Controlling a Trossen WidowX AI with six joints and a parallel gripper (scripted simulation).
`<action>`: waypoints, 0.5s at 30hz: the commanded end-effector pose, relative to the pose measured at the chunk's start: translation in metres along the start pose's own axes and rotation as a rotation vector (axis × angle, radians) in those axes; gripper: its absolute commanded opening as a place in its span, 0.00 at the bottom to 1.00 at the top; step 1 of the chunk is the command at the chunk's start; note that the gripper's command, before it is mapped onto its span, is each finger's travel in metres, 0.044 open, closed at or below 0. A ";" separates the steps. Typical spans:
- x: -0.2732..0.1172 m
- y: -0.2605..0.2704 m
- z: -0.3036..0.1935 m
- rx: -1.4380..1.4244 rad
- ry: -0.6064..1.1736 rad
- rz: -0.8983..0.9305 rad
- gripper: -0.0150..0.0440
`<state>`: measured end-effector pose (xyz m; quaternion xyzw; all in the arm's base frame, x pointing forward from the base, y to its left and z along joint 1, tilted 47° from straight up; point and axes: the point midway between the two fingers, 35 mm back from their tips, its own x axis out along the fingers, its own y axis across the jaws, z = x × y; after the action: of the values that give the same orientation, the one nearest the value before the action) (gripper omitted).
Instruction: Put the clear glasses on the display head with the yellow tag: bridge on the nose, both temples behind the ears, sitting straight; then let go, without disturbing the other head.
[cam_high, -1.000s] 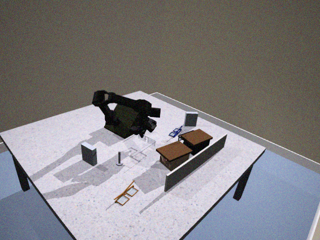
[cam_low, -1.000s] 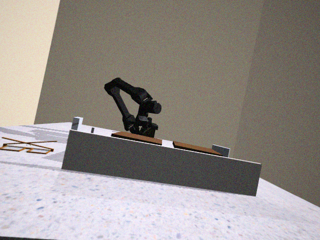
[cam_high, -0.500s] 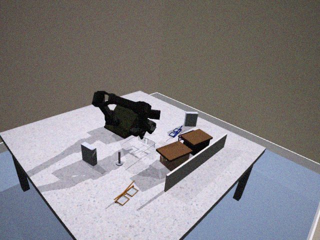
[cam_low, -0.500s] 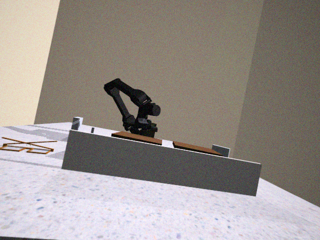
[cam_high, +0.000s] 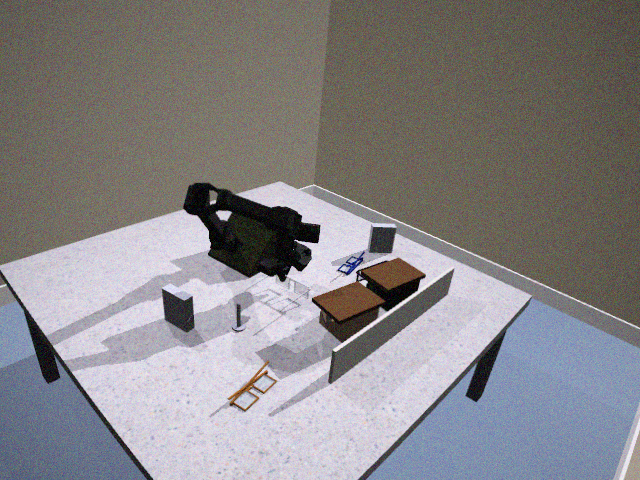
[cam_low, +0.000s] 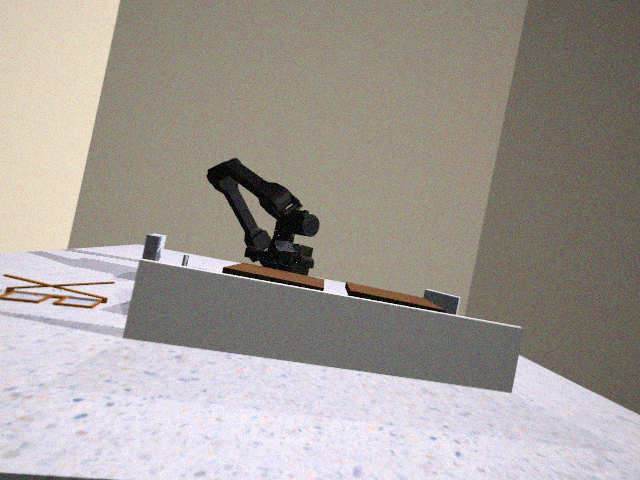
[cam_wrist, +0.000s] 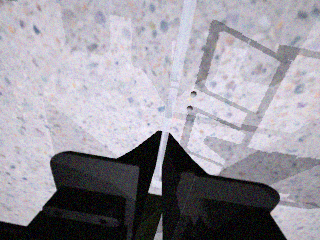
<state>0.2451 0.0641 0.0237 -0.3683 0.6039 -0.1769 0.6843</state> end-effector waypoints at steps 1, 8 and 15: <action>0.004 -0.001 -0.001 -0.006 0.001 -0.005 0.25; 0.009 -0.001 -0.002 -0.006 0.002 -0.006 0.25; 0.010 -0.001 -0.002 0.001 0.001 -0.003 0.34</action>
<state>0.2456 0.0556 0.0171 -0.3690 0.6038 -0.1783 0.6838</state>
